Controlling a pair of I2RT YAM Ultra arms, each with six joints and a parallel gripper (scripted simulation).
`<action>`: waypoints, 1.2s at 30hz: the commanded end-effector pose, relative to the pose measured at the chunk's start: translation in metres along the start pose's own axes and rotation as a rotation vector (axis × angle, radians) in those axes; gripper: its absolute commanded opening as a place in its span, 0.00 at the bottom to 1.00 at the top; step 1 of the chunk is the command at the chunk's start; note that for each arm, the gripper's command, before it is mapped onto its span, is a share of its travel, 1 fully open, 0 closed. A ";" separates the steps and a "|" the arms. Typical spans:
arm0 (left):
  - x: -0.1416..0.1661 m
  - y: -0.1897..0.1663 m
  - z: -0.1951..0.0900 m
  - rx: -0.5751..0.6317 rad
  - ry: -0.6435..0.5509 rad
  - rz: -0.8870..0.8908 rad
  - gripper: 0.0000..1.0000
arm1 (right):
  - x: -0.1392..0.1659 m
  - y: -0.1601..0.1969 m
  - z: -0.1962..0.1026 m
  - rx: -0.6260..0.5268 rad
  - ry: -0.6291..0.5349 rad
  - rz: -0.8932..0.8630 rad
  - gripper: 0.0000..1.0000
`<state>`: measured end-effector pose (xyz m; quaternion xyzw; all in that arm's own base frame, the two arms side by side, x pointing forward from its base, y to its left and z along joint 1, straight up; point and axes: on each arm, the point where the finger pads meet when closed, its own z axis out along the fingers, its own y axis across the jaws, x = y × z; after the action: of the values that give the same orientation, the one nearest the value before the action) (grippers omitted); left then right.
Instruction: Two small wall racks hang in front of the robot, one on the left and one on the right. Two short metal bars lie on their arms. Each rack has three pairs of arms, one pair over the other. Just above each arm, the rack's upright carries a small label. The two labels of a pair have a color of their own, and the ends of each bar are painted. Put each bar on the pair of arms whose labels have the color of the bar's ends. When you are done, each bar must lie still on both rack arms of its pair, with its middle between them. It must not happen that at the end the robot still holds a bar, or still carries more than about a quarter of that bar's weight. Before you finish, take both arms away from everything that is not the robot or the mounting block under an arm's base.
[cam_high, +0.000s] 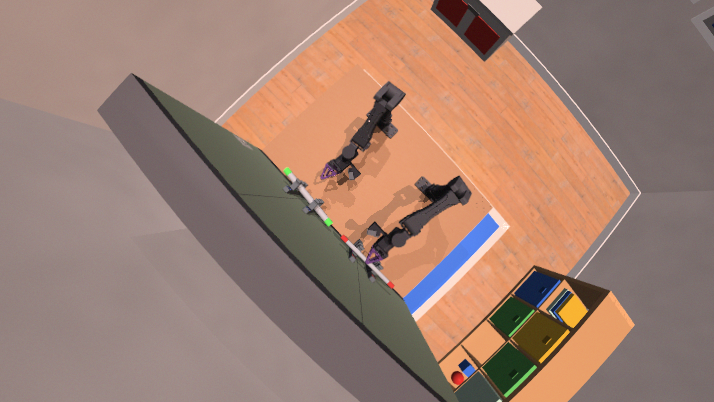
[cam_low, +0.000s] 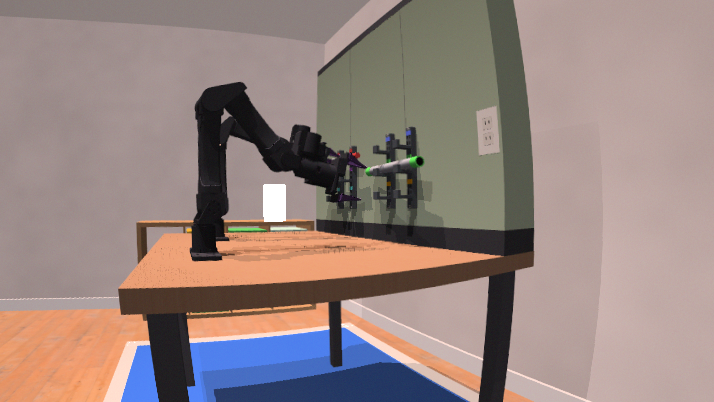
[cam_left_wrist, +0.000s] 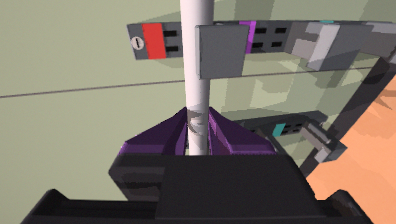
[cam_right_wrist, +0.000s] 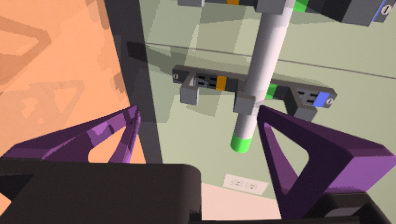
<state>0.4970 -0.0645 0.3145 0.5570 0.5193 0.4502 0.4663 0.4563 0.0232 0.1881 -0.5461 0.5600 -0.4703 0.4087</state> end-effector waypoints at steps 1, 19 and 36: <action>-0.004 0.029 -0.005 -0.097 -0.006 -0.012 0.00 | -0.001 -0.017 -0.006 0.040 0.000 0.020 1.00; -0.004 0.029 -0.005 -0.094 -0.006 -0.012 0.34 | 0.000 -0.016 -0.006 0.037 0.001 0.019 1.00; -0.004 0.029 -0.005 -0.093 -0.006 -0.011 0.67 | 0.000 -0.015 -0.006 0.033 0.003 0.019 1.00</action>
<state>0.4981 -0.0645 0.3229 0.5479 0.5131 0.4582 0.4760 0.4559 0.0226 0.1863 -0.5473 0.5619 -0.4693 0.4054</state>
